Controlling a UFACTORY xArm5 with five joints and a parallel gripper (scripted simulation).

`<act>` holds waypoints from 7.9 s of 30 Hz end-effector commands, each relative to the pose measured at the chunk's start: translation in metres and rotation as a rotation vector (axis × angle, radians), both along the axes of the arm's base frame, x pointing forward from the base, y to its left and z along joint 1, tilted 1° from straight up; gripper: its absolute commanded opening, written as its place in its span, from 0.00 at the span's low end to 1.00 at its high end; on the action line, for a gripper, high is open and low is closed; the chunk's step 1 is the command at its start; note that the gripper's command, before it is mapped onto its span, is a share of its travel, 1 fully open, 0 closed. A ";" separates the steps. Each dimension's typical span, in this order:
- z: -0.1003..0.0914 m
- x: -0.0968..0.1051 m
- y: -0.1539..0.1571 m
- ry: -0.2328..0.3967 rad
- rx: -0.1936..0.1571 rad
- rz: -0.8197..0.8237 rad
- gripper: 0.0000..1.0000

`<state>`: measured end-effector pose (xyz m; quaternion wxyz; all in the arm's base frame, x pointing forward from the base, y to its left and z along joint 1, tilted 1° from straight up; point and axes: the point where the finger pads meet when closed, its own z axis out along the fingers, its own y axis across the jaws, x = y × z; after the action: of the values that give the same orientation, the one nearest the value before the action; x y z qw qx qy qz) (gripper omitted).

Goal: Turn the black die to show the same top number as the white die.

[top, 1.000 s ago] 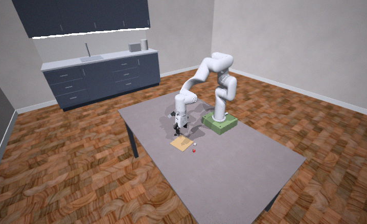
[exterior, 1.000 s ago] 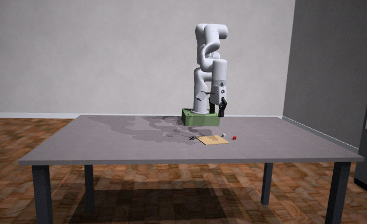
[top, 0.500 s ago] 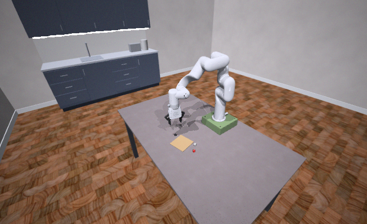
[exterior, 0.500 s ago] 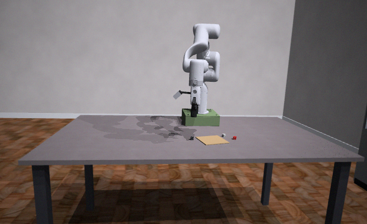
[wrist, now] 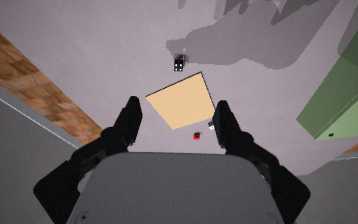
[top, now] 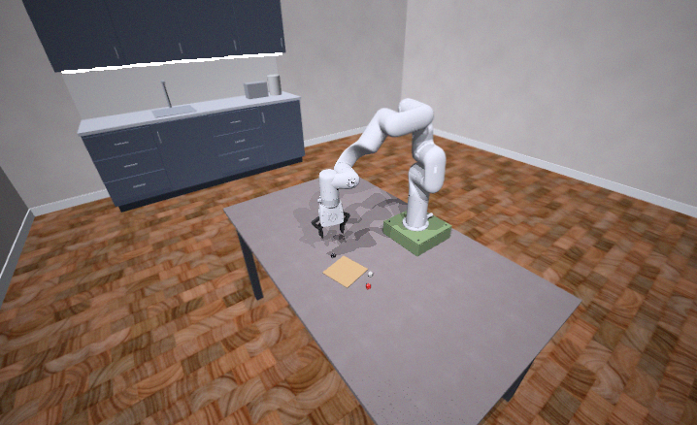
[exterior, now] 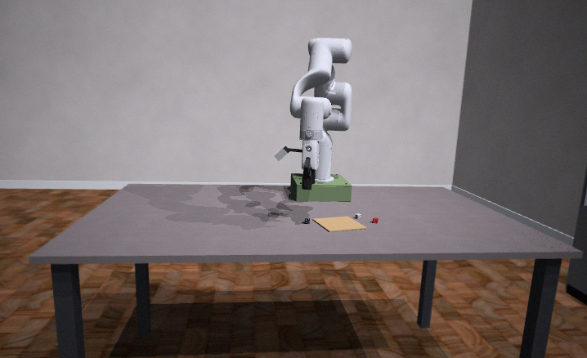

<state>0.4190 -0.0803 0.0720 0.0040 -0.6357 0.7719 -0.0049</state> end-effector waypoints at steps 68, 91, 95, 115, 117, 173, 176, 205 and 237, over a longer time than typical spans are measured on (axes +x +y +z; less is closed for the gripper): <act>-0.065 0.000 -0.004 0.001 0.000 -0.001 0.31; -0.092 0.000 -0.004 0.001 0.000 -0.001 0.31; -0.095 0.001 -0.004 0.001 0.000 -0.001 0.31; -0.097 0.001 -0.004 0.001 0.000 -0.001 0.31; -0.097 0.001 -0.004 0.001 0.000 -0.001 0.31; -0.097 0.001 -0.004 0.001 0.000 -0.001 0.31; -0.097 0.001 -0.004 0.001 0.000 -0.001 0.31; -0.097 0.001 -0.004 0.001 0.000 -0.001 0.31; -0.097 0.001 -0.004 0.001 0.000 -0.001 0.31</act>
<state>0.4182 -0.0839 -0.0261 0.0026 -0.6354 0.7722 -0.0031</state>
